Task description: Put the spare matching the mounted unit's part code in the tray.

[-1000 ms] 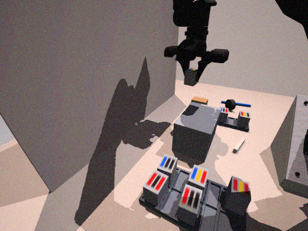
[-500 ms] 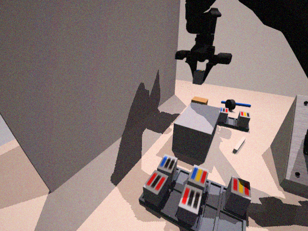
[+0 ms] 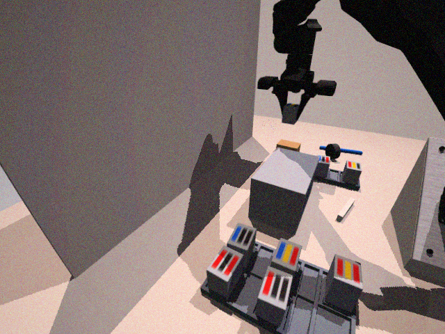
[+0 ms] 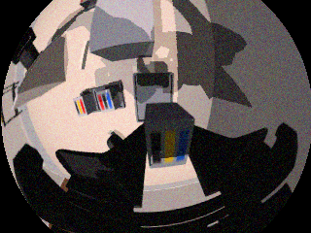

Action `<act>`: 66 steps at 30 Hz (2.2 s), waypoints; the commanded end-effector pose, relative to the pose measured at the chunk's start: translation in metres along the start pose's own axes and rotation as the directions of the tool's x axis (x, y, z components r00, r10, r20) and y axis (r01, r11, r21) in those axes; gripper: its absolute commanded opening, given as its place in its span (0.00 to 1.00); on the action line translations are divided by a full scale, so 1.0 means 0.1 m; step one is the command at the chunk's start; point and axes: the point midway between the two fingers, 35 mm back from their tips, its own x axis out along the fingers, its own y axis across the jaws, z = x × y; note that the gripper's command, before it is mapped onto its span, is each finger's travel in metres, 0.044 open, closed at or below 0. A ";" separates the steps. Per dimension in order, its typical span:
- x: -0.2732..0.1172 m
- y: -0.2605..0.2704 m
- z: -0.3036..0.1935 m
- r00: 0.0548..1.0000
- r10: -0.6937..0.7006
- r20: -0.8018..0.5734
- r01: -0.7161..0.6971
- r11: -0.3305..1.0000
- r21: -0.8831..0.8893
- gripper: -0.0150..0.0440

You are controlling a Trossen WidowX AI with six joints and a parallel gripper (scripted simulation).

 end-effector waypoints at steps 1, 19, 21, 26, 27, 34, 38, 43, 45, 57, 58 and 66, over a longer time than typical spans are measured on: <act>0.05 0.00 -0.01 1.000 0.002 0.002 -0.002 1.000 0.000 0.25; 0.21 -0.02 -0.02 1.000 0.001 0.001 -0.001 1.000 -0.001 0.25; 0.23 -0.03 -0.02 1.000 0.001 0.001 -0.001 1.000 -0.001 0.25; 0.28 -0.03 -0.02 1.000 0.001 0.001 -0.001 1.000 -0.001 0.25; 0.29 -0.03 -0.03 1.000 0.001 0.001 -0.001 1.000 -0.001 0.25; 0.35 -0.04 -0.03 1.000 0.001 0.001 -0.001 1.000 -0.001 0.25; 0.39 -0.04 -0.03 1.000 0.001 0.001 -0.001 1.000 -0.001 0.25; 0.43 -0.04 -0.03 1.000 0.000 0.001 0.000 1.000 -0.001 0.25; 0.45 -0.04 -0.03 1.000 0.000 0.001 0.000 1.000 -0.001 0.25; 0.56 -0.05 -0.03 1.000 0.000 0.001 0.000 1.000 -0.001 0.25; 0.57 -0.05 -0.03 1.000 0.000 0.001 0.000 1.000 -0.001 0.25; 0.64 -0.05 -0.03 1.000 0.000 0.002 0.000 1.000 -0.001 0.25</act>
